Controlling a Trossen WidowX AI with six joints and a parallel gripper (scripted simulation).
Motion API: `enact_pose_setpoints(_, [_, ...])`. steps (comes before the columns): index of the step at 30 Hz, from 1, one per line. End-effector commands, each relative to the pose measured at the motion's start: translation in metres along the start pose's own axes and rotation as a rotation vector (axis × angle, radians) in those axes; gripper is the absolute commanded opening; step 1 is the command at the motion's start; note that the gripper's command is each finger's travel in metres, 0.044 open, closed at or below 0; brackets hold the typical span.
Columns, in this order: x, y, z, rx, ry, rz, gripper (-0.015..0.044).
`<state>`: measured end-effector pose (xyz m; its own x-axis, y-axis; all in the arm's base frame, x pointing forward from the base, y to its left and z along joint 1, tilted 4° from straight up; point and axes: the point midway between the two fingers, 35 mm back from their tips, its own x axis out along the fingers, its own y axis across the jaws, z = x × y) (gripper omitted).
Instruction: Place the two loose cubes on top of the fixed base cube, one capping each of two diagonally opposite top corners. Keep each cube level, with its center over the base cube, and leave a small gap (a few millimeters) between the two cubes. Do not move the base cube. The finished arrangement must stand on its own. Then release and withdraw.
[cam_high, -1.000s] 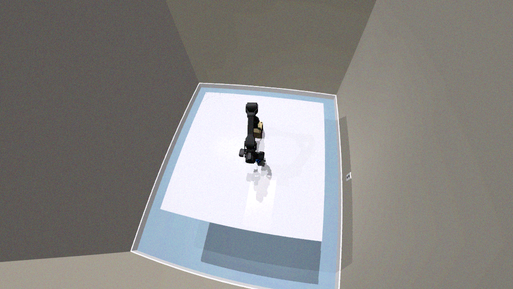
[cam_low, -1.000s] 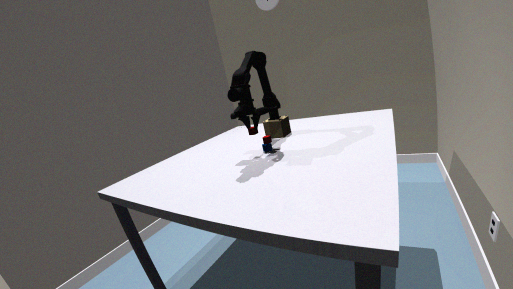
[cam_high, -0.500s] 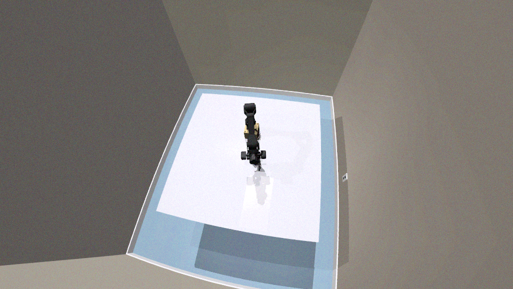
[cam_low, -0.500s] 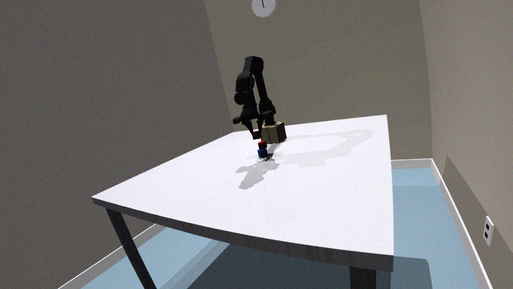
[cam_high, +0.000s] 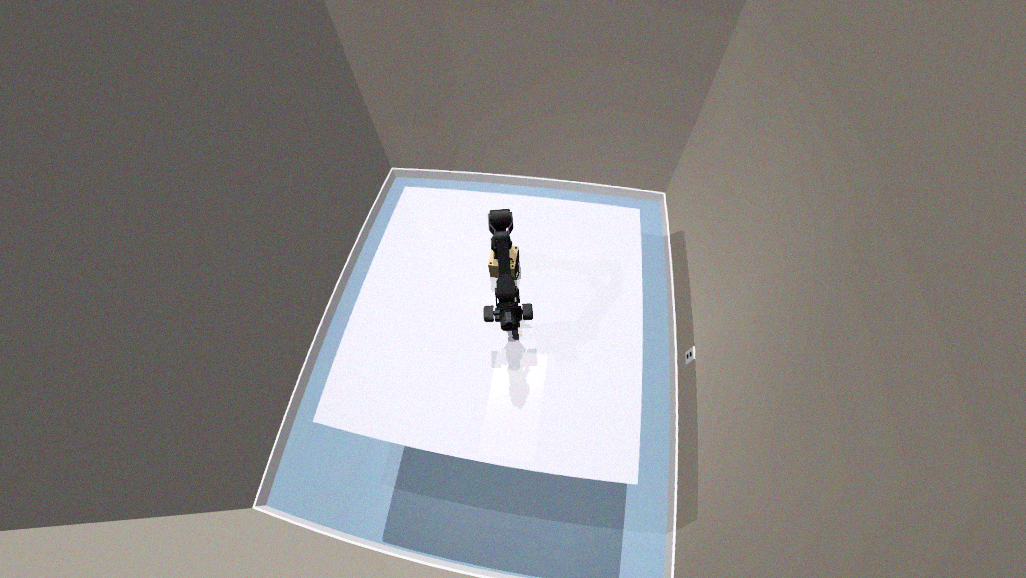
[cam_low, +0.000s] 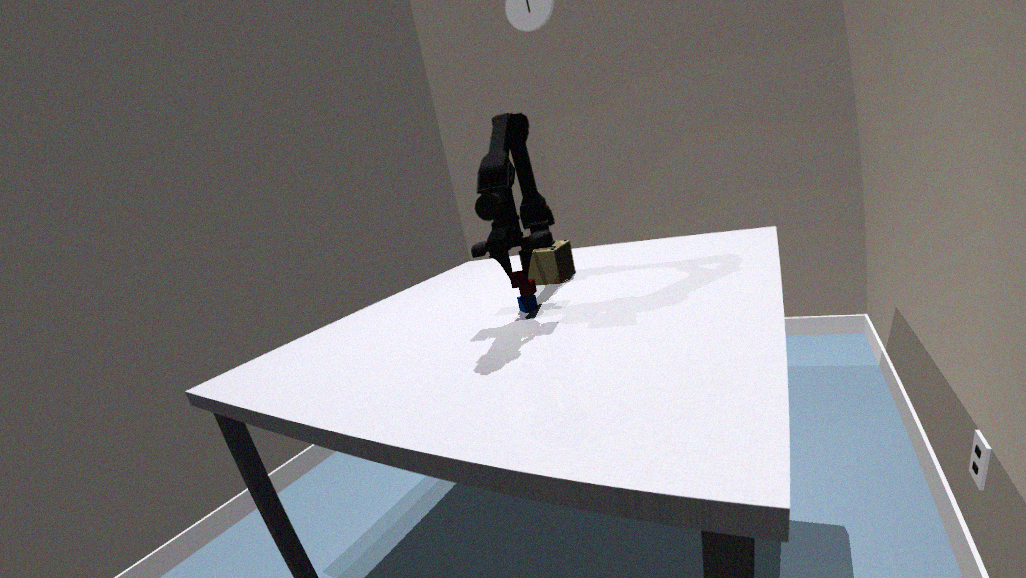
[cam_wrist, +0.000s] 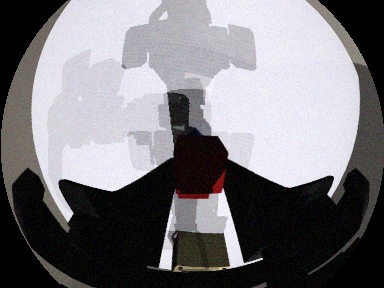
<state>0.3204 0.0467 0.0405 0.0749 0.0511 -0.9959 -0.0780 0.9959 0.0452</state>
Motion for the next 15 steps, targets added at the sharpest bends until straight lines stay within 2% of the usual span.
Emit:
enact_pose_setpoints(1, [0.001,0.0,0.001,-0.003,-0.005,-0.003,0.0105])
enact_pose_setpoints(7, [0.002,0.0,0.001,-0.003,-0.005,-0.003,0.0105])
enact_pose_setpoints(15, [0.022,0.0,0.002,-0.003,-0.005,-0.003,0.0105])
